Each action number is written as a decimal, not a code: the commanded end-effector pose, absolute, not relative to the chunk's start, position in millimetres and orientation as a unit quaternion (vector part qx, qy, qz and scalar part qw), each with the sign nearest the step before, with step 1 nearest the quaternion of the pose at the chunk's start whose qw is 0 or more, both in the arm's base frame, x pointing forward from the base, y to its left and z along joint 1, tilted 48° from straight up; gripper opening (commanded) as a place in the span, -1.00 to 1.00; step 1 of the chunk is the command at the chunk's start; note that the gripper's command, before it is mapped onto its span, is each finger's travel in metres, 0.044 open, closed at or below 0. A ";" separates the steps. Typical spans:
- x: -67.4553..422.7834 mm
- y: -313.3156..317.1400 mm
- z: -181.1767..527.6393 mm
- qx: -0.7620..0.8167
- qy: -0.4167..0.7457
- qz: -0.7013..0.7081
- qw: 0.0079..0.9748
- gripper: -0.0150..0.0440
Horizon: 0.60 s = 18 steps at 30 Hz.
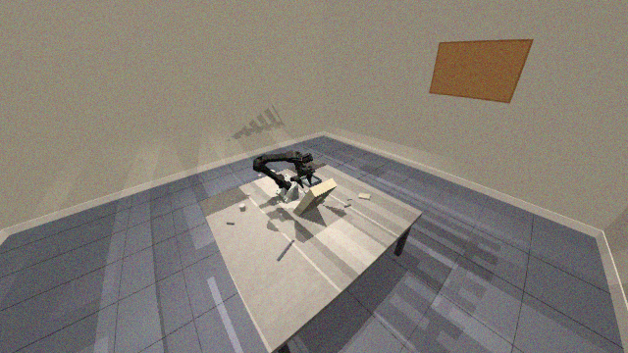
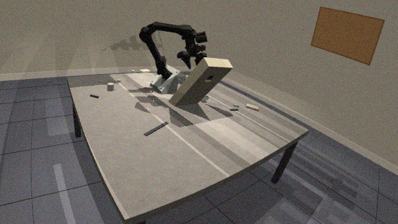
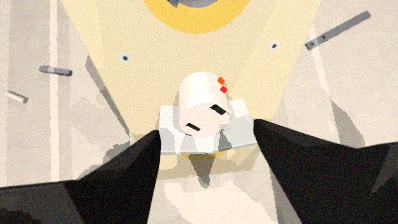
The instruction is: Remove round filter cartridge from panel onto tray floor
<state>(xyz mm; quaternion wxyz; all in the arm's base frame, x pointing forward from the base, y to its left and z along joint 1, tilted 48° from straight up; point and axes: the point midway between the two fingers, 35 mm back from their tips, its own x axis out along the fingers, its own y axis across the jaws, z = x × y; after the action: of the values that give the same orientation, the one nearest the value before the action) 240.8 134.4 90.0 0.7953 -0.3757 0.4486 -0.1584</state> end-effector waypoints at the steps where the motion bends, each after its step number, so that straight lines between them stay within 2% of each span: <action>1: 242.2 128.6 84.4 -0.370 0.454 -0.164 0.794 0.54; 18: 257.4 112.4 68.0 -0.370 0.454 -0.164 0.794 0.54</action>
<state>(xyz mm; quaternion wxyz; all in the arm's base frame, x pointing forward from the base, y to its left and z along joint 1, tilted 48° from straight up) 255.1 117.8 71.2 0.7963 -0.3666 0.4533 -0.1616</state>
